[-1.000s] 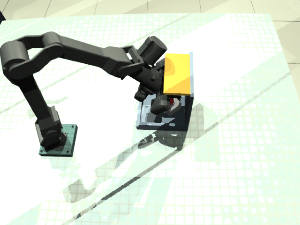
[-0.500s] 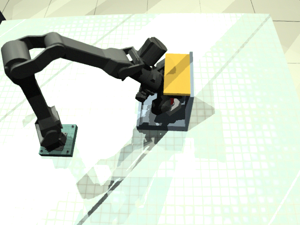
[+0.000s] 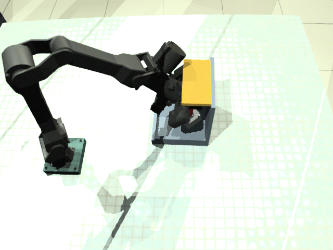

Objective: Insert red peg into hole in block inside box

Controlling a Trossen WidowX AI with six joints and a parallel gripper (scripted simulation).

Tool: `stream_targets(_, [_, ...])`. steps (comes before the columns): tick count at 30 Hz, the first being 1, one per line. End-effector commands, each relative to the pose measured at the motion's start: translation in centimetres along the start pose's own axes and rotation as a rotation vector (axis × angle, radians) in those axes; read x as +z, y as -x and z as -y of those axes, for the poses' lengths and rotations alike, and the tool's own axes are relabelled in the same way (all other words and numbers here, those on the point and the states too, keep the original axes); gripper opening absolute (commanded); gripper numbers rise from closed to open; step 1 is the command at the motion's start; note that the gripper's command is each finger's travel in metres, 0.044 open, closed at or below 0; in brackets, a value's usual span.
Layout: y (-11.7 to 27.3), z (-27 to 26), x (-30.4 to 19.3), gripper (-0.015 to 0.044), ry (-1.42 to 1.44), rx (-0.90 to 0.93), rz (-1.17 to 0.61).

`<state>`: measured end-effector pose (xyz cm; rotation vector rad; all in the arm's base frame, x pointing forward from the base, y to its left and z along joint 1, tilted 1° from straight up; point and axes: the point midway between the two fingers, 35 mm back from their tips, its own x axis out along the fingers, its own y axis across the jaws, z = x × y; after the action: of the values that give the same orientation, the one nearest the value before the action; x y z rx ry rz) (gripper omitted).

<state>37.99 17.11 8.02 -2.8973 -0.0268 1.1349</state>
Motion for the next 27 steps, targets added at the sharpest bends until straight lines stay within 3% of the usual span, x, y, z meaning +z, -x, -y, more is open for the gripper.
stream_targets(1, [-0.4,-0.18,1.0,0.0,0.012,0.006,0.026])
stream_targets(27, [-0.82,-0.19,1.44,0.0,0.012,0.006,0.026])
